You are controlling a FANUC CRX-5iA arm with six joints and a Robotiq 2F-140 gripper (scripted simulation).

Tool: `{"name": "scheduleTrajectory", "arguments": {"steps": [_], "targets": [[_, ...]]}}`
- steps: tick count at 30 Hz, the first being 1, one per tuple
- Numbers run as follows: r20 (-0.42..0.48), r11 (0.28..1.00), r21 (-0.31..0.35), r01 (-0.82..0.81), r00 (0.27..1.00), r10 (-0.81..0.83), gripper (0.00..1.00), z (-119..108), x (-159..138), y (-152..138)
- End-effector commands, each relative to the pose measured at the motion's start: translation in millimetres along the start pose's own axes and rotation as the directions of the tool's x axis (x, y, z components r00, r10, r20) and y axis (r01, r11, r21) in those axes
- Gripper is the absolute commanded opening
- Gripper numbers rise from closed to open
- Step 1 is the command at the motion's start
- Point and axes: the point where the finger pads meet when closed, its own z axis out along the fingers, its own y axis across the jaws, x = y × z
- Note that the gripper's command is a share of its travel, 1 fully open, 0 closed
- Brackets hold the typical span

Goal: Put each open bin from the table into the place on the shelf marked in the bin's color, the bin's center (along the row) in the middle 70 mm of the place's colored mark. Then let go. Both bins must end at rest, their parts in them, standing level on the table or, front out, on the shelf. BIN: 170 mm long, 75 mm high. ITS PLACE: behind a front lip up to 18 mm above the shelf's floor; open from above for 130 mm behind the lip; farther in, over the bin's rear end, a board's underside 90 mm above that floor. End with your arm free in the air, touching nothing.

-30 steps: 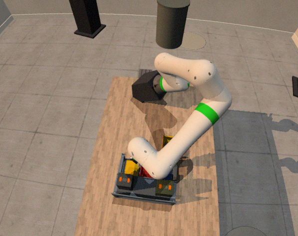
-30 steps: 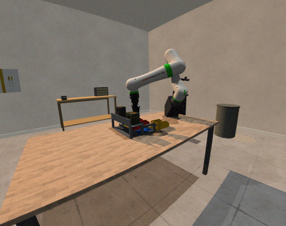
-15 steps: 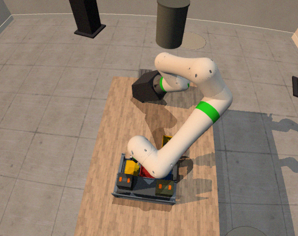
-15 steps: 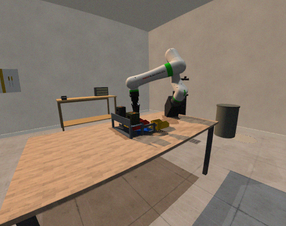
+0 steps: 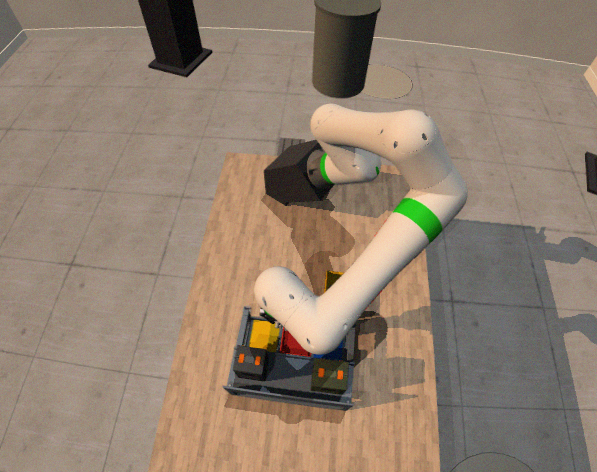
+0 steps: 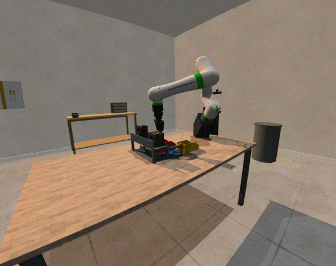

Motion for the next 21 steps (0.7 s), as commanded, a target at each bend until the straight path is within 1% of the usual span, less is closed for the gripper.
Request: {"name": "scheduleTrajectory", "arguments": {"steps": [1, 11, 13, 21], "targets": [[0.0, 1.0, 0.0, 0.0, 1.0, 0.0, 0.06, -5.2, 0.3, -0.1], [0.0, 1.0, 0.0, 0.0, 1.0, 0.0, 0.06, -23.3, 1.8, -0.1], [0.0, 1.0, 0.0, 0.0, 1.0, 0.0, 0.06, -23.3, 1.8, -0.1], [0.0, 1.0, 0.0, 0.0, 1.0, 0.0, 0.06, -35.8, 2.8, -0.1]]}}
